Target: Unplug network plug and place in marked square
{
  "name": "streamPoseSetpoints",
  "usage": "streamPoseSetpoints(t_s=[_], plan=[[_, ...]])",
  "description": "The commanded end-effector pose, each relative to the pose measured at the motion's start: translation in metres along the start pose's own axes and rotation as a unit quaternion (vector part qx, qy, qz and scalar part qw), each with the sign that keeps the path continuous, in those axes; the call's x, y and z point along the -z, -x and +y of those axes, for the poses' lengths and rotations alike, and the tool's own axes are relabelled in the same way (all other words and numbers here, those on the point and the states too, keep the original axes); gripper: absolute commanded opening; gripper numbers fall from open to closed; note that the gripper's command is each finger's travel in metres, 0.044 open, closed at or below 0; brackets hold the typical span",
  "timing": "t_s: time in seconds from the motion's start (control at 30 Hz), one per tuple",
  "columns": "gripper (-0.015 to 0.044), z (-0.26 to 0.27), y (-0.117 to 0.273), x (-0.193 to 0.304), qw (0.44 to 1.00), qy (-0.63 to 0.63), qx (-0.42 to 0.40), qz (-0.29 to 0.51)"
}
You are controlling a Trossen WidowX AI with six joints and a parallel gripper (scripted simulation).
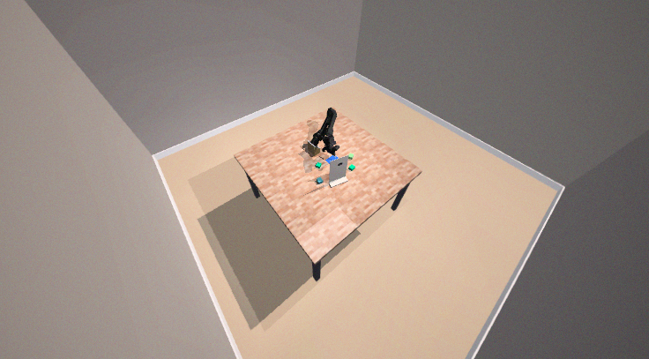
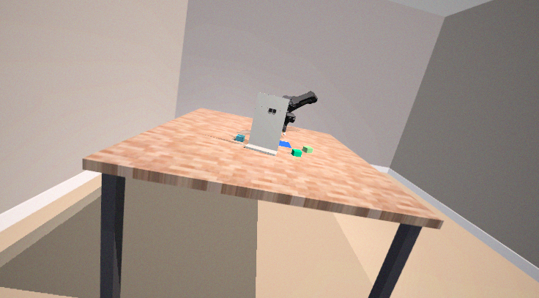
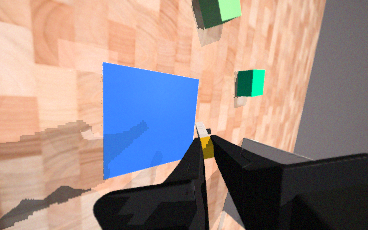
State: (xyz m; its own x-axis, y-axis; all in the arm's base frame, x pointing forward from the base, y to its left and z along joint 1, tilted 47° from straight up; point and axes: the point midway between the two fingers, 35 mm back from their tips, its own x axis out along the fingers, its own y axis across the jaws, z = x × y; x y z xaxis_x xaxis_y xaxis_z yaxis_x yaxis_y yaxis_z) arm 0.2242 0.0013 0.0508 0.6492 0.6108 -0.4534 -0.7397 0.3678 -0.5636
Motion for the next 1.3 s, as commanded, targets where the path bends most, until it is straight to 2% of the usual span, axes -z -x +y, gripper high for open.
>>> streamPoseSetpoints(t_s=[0.0, 1.27], plan=[[0.0000, 0.003, -0.003, 0.001, 1.000, -0.003, -0.002, -0.001], [0.0000, 0.018, -0.028, 0.005, 1.000, -0.002, -0.007, 0.003]])
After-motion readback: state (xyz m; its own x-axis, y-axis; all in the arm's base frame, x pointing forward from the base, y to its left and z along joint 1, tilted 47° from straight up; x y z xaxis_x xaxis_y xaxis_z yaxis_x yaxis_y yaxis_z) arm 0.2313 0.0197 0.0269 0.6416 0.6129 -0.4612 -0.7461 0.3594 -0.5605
